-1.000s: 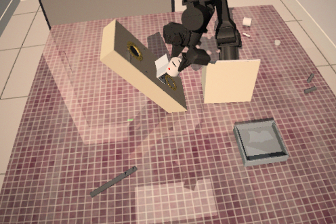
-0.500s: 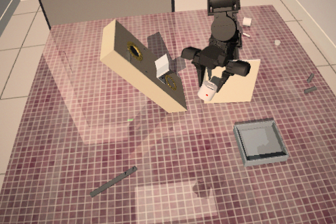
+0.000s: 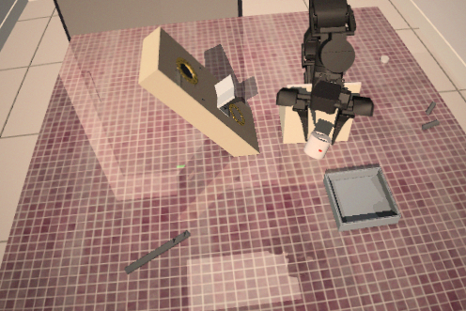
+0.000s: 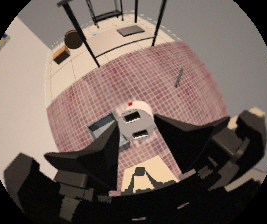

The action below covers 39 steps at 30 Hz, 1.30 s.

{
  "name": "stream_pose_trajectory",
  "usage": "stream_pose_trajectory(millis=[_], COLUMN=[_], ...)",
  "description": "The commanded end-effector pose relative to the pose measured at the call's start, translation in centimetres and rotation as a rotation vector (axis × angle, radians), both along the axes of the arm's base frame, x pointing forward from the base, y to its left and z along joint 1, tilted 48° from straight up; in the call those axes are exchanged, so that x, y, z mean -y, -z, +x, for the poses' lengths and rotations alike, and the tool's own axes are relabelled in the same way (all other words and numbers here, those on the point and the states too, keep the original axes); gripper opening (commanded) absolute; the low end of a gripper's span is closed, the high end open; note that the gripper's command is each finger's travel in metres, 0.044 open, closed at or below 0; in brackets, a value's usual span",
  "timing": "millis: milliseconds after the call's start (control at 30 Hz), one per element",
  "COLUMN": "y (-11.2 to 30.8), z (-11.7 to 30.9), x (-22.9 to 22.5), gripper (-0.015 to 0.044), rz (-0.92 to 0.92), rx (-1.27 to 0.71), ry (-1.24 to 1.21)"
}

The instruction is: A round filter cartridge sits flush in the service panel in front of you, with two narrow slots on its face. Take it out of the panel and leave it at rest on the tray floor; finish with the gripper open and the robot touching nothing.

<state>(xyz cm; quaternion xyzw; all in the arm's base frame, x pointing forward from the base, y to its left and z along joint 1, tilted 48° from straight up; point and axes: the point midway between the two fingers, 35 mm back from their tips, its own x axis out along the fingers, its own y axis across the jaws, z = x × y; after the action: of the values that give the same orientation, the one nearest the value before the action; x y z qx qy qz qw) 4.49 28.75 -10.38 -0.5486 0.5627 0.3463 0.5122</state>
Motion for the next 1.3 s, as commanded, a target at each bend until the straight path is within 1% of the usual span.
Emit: stream_pose_trajectory(millis=[0,300,567,767,1267], y=[1.9,5.4,7.5,7.9,12.6], z=[-2.7,-8.6,-12.6,-12.9,-12.8], x=[1.2,5.0,9.5,10.1,15.0], gripper=[0.0,0.0,0.0,0.0,0.0], rz=[-0.001,-0.008,-0.028,-0.03,-0.031], rx=[-0.071,-0.224,-0.357,-0.368,-0.37], ry=[-0.057,-0.221,-0.362,-0.374,-0.373])
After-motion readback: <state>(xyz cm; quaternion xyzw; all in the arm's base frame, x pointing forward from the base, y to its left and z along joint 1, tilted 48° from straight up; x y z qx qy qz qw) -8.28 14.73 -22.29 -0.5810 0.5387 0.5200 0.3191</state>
